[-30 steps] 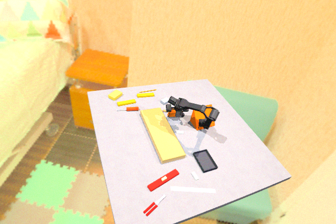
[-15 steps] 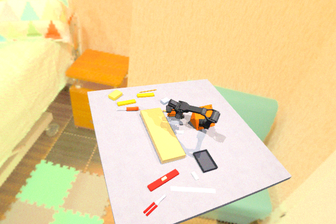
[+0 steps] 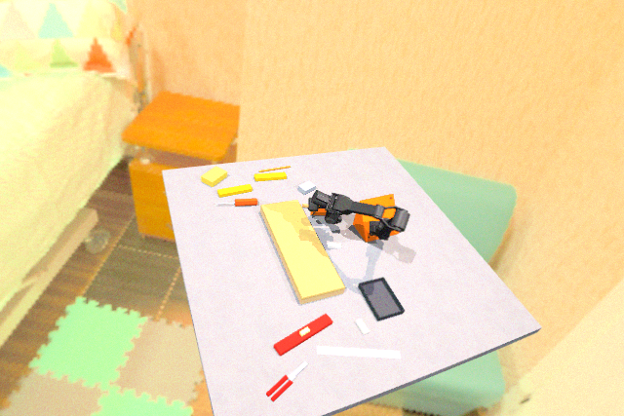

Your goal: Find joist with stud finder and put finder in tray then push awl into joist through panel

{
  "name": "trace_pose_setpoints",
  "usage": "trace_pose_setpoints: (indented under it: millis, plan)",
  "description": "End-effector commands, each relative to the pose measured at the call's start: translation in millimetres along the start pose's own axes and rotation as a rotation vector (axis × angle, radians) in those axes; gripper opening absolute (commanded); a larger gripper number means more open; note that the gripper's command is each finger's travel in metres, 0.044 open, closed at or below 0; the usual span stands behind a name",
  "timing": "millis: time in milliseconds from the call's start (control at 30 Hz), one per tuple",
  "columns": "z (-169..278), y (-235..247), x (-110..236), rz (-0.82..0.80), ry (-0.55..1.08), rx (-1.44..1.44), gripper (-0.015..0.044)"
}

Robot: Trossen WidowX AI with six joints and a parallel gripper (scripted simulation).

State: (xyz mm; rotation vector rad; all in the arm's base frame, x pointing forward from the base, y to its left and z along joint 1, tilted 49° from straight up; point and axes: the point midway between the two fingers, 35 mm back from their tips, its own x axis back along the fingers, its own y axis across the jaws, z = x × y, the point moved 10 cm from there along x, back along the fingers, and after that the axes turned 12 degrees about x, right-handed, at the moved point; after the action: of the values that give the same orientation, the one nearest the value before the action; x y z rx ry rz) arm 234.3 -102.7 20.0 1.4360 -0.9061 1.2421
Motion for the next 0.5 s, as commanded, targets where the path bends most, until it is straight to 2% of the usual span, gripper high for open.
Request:
trace_pose_setpoints:
  millis: [0, 467]
  plan:
    - [-4.6, 0.3, 0.4, -0.008, 0.046, -0.006, 0.0000]
    - [-15.6, -2.4, -1.4, -0.031, 0.129, -0.005, 0.0000]
